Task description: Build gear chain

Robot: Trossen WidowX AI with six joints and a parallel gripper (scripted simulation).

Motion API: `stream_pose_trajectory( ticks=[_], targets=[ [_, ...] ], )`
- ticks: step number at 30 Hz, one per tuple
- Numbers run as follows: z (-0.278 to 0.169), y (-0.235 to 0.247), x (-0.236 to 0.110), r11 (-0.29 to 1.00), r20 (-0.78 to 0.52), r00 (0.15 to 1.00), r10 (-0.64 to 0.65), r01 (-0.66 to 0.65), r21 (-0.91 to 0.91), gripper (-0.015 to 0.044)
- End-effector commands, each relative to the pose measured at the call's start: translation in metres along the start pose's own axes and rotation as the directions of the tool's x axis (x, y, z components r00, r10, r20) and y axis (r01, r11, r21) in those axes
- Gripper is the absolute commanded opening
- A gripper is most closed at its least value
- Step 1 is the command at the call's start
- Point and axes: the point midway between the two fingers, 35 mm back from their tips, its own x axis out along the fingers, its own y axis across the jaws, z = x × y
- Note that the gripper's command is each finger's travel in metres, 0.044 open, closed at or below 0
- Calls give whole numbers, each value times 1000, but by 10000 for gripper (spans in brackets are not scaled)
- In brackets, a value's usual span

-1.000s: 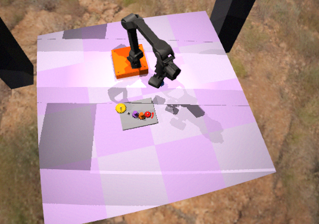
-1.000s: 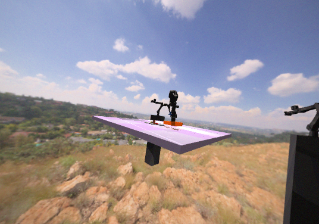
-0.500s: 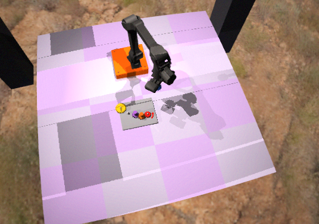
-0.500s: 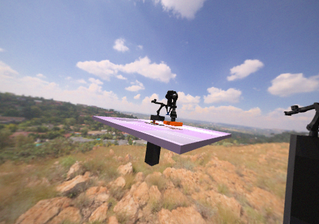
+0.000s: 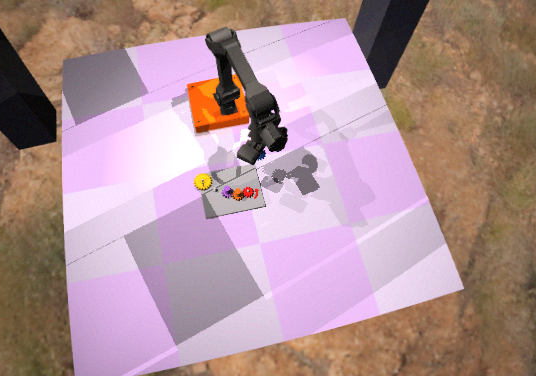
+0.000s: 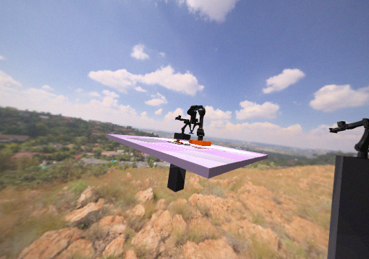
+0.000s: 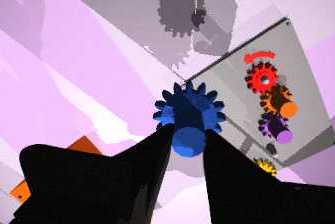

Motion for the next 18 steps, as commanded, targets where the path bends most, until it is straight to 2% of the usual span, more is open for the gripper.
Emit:
stream_pose_trajectory(
  ticks=[1, 18],
  targets=[
    [-1, -9, 3, 1000, -1, 1000, -4, 4, -3, 0],
    [-14, -45, 16, 1000, -1, 1000, -9, 9, -7, 0]
  ],
)
